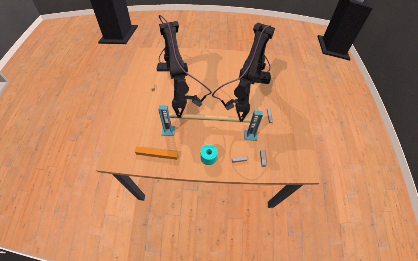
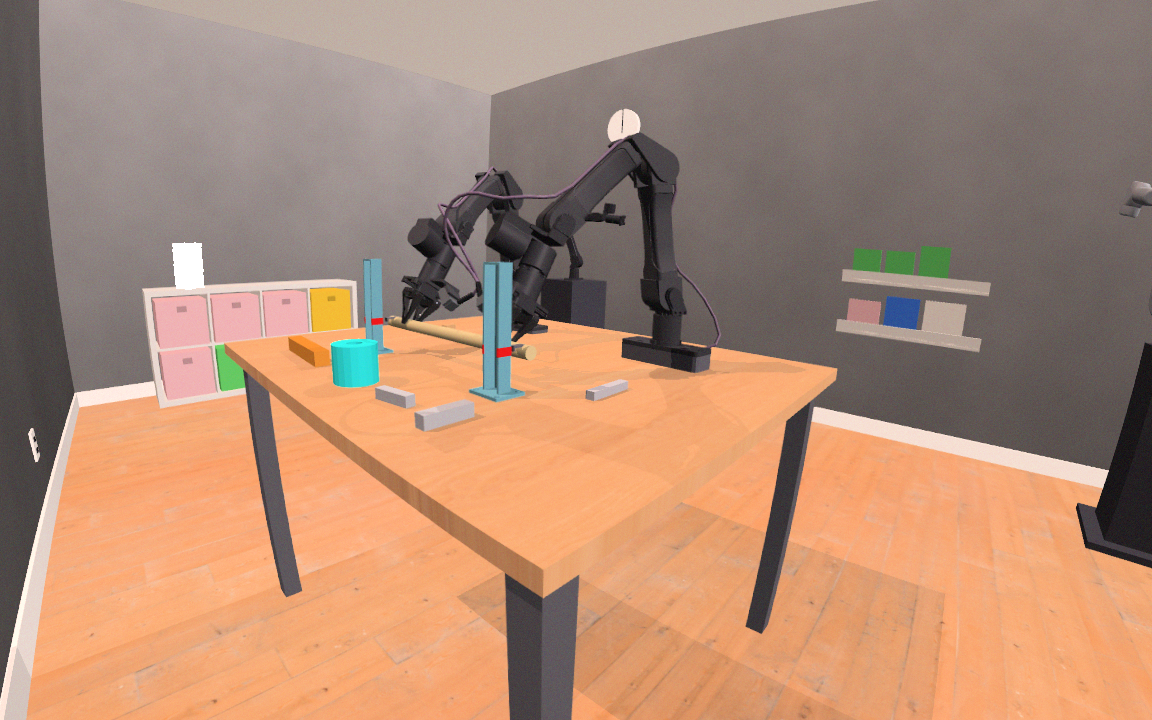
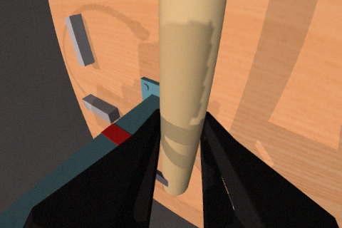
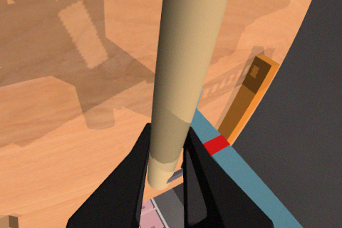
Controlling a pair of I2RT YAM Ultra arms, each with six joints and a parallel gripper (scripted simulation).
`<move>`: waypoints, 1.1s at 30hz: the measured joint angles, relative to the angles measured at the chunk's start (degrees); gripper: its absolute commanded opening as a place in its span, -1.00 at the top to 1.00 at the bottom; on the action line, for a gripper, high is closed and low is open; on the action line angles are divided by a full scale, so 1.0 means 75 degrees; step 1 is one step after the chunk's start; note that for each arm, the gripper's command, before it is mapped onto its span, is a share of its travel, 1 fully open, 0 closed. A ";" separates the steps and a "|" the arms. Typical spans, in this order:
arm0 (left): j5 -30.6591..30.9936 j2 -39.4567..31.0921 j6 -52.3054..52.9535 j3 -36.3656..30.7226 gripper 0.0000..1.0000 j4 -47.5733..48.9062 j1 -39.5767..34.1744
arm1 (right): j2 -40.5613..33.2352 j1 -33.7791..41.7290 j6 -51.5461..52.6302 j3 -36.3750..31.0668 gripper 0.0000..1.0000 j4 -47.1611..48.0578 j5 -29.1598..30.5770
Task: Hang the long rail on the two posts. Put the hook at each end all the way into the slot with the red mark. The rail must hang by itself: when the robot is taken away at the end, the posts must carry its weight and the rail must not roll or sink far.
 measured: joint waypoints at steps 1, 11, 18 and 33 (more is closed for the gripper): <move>0.0003 0.0035 0.0012 0.0047 0.63 0.0000 0.0012 | 0.0044 -0.0015 -0.0006 0.0052 0.62 0.0000 -0.0006; 0.0003 0.0061 0.0023 0.0090 0.63 -0.0012 0.0023 | 0.0076 -0.0026 -0.0017 0.0099 0.62 -0.0012 -0.0017; 0.0029 0.0245 0.0073 0.0315 0.63 -0.0073 0.0099 | 0.0271 -0.0058 -0.0064 0.0388 0.62 -0.0108 -0.0038; 0.0076 0.0580 0.0163 0.0729 0.63 -0.0134 0.0198 | 0.0615 -0.0149 -0.0134 0.0842 0.62 -0.0204 -0.0076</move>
